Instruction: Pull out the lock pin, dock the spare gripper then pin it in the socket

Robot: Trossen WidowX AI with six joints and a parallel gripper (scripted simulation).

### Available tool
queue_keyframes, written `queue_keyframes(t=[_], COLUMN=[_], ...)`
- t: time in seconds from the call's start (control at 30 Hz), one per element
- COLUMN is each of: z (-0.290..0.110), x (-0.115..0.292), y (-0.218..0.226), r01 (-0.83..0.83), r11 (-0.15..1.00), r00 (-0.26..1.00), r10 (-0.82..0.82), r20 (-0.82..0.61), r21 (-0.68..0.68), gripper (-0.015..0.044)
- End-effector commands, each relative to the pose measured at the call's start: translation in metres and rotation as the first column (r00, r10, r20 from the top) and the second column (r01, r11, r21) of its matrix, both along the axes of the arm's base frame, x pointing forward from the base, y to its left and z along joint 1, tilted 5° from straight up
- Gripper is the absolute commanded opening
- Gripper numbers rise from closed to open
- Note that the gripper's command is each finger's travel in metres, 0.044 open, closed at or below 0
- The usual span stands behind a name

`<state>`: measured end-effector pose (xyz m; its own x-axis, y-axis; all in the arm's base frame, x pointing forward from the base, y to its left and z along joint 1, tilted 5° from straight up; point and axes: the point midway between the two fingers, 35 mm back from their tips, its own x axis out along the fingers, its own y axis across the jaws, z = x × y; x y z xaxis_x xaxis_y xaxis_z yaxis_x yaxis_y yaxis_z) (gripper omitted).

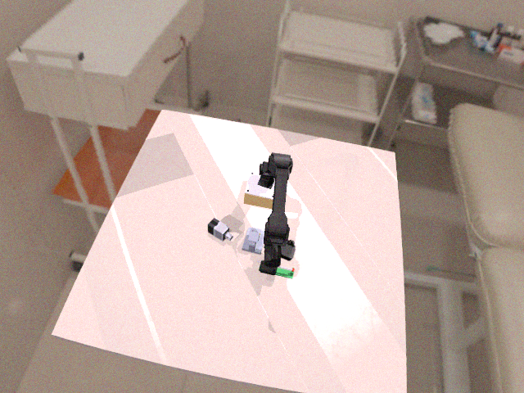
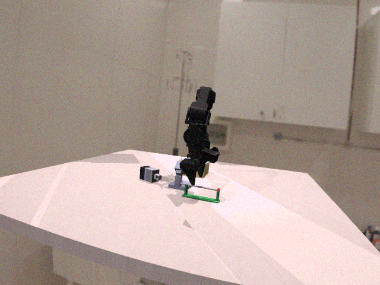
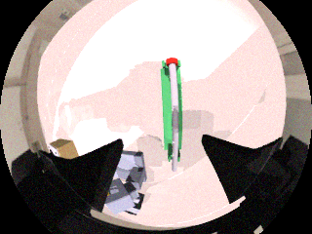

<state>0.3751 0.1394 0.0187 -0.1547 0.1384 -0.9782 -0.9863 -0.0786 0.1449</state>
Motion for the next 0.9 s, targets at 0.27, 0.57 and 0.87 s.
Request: queue_keyframes(t=[0.27,0.57,0.87], z=[0.023,0.038,0.043], x=[-0.001,-0.002,-0.002], y=[-0.002,-0.003,-0.003], r01=[0.002,0.004,0.006], r11=[1.000,1.000,1.000], r00=[1.000,1.000,0.999], r10=[-0.002,-0.004,-0.006], r20=[-0.012,-0.025,-0.036], r21=[-0.004,-0.007,-0.011], gripper=[0.0440,0.0440,0.0440])
